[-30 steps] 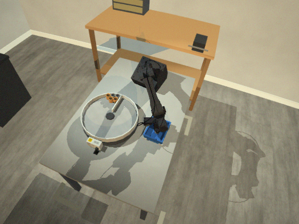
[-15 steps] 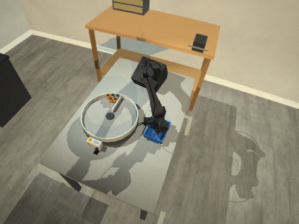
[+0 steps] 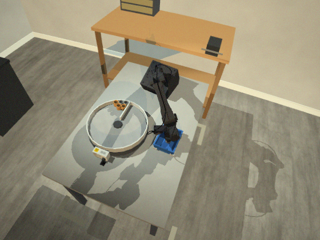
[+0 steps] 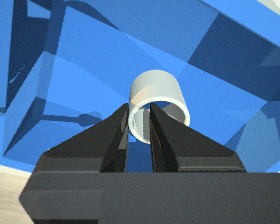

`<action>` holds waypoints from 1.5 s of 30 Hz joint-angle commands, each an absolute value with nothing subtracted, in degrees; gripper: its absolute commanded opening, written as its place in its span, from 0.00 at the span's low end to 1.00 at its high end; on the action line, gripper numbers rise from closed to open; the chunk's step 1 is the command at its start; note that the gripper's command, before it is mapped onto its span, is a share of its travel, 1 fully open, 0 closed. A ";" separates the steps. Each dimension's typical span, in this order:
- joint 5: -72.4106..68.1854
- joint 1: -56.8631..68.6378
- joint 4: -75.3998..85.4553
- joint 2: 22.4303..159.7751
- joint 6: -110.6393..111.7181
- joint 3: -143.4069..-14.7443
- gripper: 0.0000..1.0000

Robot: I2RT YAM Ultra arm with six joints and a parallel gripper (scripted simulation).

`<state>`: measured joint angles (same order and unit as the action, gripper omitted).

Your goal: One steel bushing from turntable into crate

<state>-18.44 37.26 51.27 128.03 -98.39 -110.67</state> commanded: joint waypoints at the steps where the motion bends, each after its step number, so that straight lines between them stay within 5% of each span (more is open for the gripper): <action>1: -19.20 38.91 54.22 124.35 -99.22 -112.58 0.16; 45: -20.29 41.88 66.56 119.75 -101.97 -119.30 0.16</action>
<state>-19.46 40.82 65.36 122.15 -101.69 -117.49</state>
